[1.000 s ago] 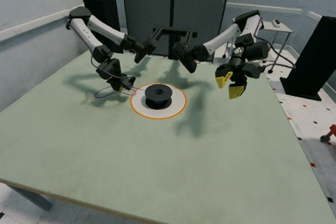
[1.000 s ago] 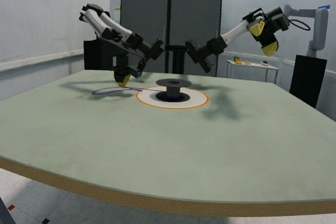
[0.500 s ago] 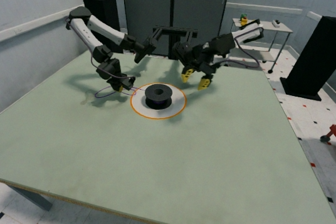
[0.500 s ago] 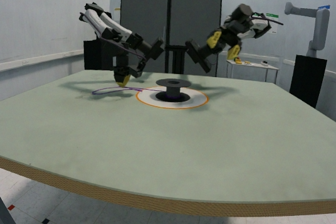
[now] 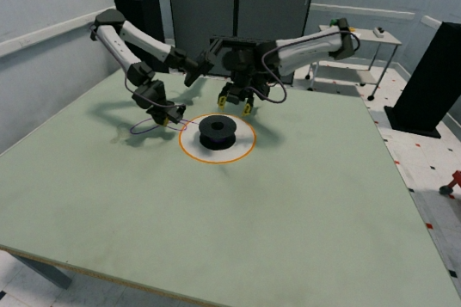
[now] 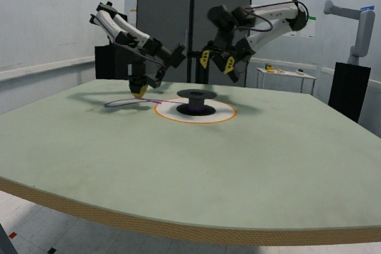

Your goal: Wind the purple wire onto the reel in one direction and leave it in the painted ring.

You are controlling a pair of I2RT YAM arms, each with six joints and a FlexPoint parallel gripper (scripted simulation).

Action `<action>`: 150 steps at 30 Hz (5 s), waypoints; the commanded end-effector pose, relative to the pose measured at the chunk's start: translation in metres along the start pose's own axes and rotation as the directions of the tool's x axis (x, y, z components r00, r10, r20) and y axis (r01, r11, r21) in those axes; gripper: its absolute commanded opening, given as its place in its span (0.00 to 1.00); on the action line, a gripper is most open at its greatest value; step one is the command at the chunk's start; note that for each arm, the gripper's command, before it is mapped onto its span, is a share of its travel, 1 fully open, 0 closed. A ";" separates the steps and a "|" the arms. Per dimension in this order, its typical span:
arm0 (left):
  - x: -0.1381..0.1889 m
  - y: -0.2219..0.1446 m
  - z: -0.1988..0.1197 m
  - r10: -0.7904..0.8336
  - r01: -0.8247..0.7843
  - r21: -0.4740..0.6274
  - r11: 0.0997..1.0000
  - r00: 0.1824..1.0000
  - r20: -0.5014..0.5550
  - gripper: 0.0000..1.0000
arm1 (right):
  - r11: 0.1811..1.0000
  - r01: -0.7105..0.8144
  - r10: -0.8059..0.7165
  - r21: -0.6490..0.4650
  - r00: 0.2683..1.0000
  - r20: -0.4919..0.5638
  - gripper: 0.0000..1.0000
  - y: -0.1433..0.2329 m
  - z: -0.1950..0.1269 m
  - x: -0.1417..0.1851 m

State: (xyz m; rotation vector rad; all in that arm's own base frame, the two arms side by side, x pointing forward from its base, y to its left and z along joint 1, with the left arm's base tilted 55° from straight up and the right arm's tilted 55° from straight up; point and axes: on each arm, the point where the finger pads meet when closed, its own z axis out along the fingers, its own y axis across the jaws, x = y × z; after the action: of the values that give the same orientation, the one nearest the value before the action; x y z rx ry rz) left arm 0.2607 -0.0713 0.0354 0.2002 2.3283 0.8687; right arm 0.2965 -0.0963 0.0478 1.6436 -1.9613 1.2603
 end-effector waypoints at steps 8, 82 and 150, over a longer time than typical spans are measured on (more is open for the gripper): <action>0.027 -0.041 0.003 -0.044 0.013 -0.145 0.989 0.976 -0.211 0.74 | 1.000 -0.011 0.011 0.008 1.000 0.002 0.00 -0.005 0.001 0.000; 0.035 -0.061 0.014 0.813 -0.820 0.160 0.549 0.478 -0.333 0.74 | 0.968 0.250 -0.215 0.006 0.819 0.533 0.00 -0.002 -0.004 0.001; 0.009 -0.021 0.084 0.861 -0.862 0.192 0.468 0.398 -0.316 0.74 | 0.967 0.256 -0.221 0.010 0.817 0.533 0.00 0.000 -0.001 0.002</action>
State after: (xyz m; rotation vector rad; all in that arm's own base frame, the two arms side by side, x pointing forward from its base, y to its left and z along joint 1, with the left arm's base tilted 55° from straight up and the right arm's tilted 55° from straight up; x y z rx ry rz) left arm 0.3076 -0.0295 -0.0407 1.5682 2.5227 1.5185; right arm 0.2957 -0.0976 0.0474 2.2934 -1.9500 0.6818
